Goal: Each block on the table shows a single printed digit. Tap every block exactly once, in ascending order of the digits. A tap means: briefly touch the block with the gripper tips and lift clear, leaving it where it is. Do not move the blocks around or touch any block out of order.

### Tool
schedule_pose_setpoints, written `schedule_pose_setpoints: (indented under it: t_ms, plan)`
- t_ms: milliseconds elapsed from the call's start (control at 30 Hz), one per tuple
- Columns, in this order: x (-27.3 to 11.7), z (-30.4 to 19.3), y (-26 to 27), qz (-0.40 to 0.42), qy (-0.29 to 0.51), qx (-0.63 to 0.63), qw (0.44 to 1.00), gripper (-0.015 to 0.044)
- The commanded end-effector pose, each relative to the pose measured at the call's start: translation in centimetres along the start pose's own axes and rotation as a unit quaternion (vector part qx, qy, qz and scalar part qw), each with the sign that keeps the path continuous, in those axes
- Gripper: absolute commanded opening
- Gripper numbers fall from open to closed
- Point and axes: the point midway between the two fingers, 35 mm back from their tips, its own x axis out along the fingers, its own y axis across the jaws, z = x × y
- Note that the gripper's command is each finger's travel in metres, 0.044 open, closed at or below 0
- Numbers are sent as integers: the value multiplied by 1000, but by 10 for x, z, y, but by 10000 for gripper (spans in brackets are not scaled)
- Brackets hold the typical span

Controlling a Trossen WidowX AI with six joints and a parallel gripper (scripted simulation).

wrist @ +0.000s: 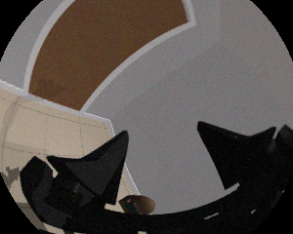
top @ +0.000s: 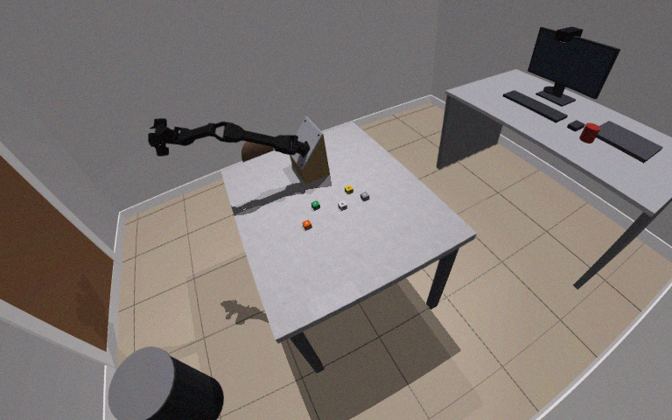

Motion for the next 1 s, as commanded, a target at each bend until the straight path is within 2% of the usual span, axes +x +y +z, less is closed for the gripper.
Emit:
schedule_pose_setpoints:
  t_ms: [0,100,200,300,433,700,967]
  plan:
    - [0,0,2,2,1,2,1000,400]
    - [-6,2,31,30,10,27,999,400]
    - [-26,8,93,93,32,75,992,400]
    - [-53,18,153,155,55,118,979,400]
    - [-109,38,233,247,88,168,950,400]
    - [-264,84,350,424,155,214,866,400]
    - [-454,105,397,580,213,156,770,400]
